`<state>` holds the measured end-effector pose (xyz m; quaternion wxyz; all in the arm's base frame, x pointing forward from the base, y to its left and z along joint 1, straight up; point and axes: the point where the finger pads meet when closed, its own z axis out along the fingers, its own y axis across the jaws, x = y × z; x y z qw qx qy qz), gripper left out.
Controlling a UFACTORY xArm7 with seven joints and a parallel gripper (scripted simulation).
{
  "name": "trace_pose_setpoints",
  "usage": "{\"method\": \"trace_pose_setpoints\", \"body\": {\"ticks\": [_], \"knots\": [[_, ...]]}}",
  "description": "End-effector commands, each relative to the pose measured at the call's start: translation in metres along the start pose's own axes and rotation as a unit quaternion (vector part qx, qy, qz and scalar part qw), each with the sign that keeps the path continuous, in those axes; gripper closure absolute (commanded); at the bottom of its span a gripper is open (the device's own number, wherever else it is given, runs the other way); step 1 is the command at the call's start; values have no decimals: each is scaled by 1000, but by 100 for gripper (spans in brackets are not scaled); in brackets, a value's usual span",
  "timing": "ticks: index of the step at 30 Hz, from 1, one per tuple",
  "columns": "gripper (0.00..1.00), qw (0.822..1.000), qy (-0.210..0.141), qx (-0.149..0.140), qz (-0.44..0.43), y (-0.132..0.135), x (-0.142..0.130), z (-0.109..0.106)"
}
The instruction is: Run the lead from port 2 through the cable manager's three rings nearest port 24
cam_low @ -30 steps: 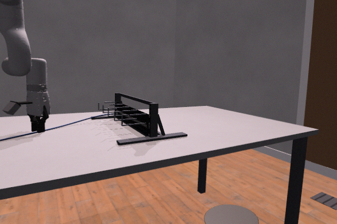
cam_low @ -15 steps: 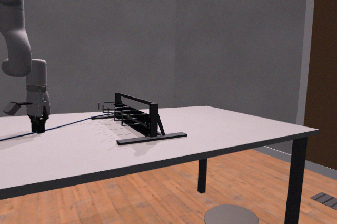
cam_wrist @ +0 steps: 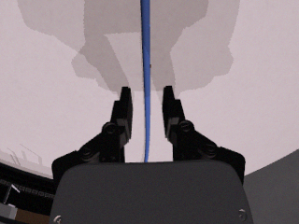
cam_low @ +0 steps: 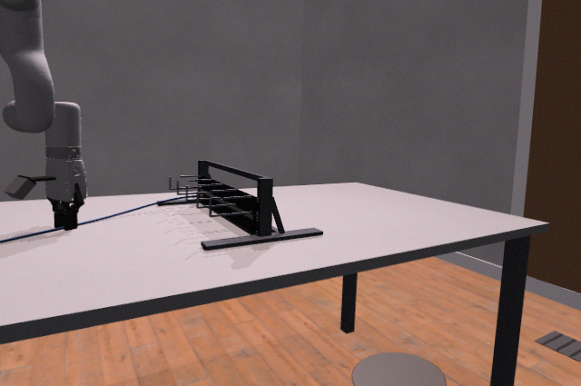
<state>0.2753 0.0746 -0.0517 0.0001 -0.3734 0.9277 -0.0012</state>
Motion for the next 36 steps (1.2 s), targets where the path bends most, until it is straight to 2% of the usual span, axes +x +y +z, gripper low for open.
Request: {"method": "trace_pose_setpoints", "body": {"ticks": [1,5,6,36], "knots": [[67,1000,-1,1,0,-1,-1,-1],[67,1000,-1,1,0,-1,-1,-1],[100,1000,-1,1,0,-1,-1,-1],[100,1000,-1,1,0,-1,-1,-1]]}}
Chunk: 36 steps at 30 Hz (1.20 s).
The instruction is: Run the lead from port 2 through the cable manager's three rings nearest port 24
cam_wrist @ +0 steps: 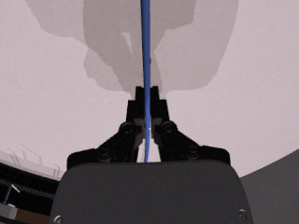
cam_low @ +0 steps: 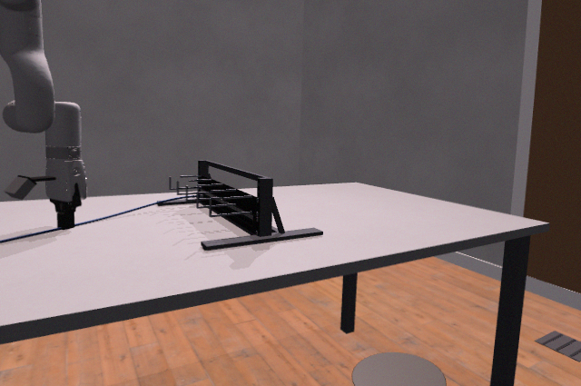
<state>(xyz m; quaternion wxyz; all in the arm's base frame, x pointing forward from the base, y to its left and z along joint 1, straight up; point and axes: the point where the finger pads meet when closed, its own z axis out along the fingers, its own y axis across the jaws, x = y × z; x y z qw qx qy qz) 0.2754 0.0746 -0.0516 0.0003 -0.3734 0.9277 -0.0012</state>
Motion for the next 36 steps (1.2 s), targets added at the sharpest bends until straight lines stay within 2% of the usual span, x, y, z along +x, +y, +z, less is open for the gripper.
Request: {"method": "trace_pose_setpoints", "body": {"ticks": [1,21,36], "knots": [[100,1000,-1,1,0,-1,-1,0],[100,1000,-1,1,0,0,-1,-1],[100,1000,-1,1,0,0,-1,-10]]}}
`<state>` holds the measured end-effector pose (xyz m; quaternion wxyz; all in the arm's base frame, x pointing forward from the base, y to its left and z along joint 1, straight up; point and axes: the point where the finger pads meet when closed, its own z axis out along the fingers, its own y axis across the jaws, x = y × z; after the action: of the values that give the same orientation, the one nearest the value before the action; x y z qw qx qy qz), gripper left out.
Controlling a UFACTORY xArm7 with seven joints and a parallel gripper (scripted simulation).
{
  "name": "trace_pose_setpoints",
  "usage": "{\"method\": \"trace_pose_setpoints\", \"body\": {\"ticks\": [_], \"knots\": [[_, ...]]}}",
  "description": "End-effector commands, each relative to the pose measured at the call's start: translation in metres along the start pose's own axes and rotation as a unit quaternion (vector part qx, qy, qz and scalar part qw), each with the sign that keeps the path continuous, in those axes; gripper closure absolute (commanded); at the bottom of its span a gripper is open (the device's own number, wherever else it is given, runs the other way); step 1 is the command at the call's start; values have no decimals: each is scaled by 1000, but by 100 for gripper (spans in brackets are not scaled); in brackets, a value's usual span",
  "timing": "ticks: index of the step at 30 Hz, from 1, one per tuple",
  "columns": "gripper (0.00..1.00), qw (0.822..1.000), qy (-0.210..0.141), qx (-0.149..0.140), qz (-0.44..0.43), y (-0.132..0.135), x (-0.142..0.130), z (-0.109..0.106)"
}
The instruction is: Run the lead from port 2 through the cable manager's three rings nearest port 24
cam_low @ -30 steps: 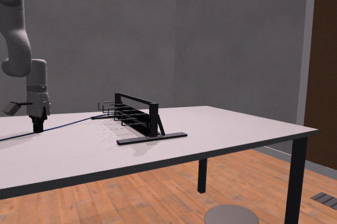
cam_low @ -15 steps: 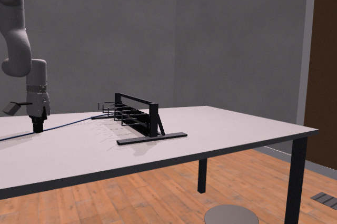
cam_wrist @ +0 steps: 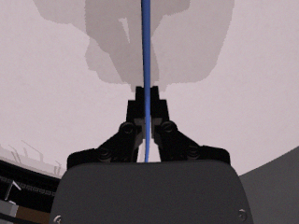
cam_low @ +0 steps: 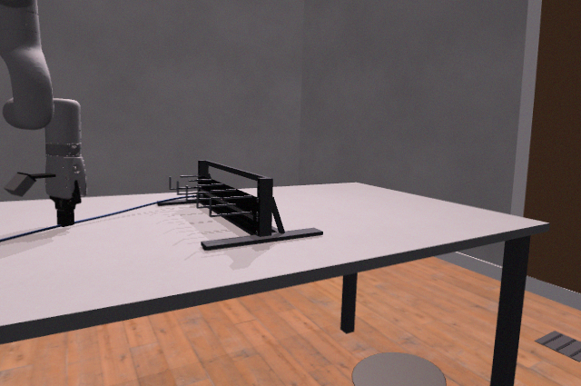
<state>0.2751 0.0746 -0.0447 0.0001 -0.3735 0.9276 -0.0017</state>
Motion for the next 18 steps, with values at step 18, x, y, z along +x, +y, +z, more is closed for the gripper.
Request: {"method": "trace_pose_setpoints", "body": {"ticks": [18], "knots": [[100,1000,-1,0,0,-1,-1,-22]]}}
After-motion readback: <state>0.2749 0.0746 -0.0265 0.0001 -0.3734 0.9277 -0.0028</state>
